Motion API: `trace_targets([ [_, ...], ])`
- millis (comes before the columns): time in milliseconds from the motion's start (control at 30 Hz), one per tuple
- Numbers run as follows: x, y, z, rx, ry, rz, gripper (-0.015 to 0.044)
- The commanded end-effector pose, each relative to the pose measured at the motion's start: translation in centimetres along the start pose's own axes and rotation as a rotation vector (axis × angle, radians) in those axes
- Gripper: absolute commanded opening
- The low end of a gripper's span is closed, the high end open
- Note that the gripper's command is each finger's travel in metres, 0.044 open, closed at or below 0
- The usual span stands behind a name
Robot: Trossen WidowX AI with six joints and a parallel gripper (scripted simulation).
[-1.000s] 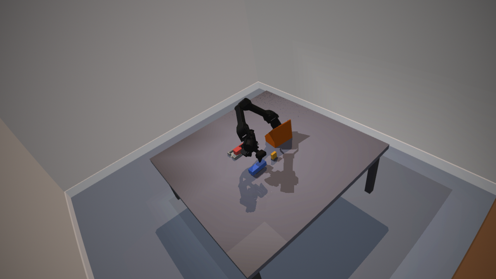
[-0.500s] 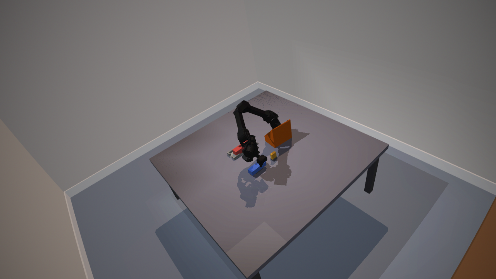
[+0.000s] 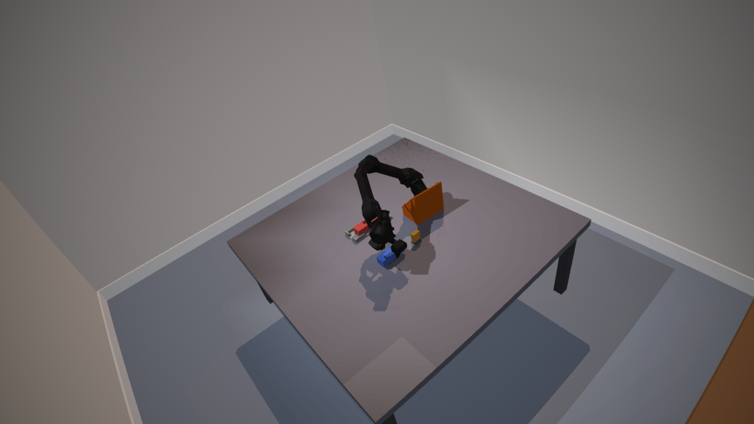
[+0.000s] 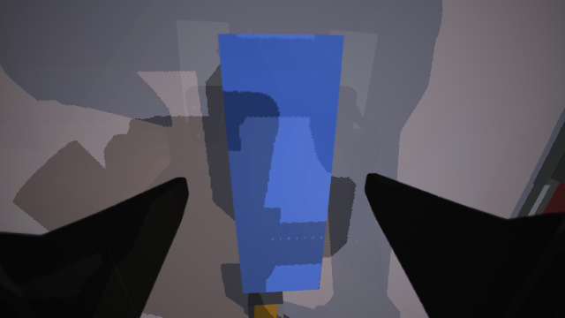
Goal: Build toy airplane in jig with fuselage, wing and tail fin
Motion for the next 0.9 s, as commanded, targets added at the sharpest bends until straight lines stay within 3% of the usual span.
trace_targets([
  [0, -0.73, -0.03, -0.03, 0.007, -0.004, -0.003, 0.044],
  [233, -1.59, -0.06, -0.07, 0.006, -0.005, -0.003, 0.044],
  [567, -1.59, -0.06, -0.07, 0.006, -0.005, -0.003, 0.0177],
  [767, -1.59, -0.06, -0.07, 0.006, -0.005, -0.003, 0.0138],
  [867, -1.44, 0.04, -0.12, 0.002, -0.004, -0.007, 0.0059],
])
Point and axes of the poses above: the point midway between the two fingers, 35 mm back from their tips, its own x axis back along the fingers, its own z axis across the jaws, y = z × x, the point moved 9 cm from there along x, back along the fingers, and after that the axes turned 13 degrees about -x, right-handed, at the moved point
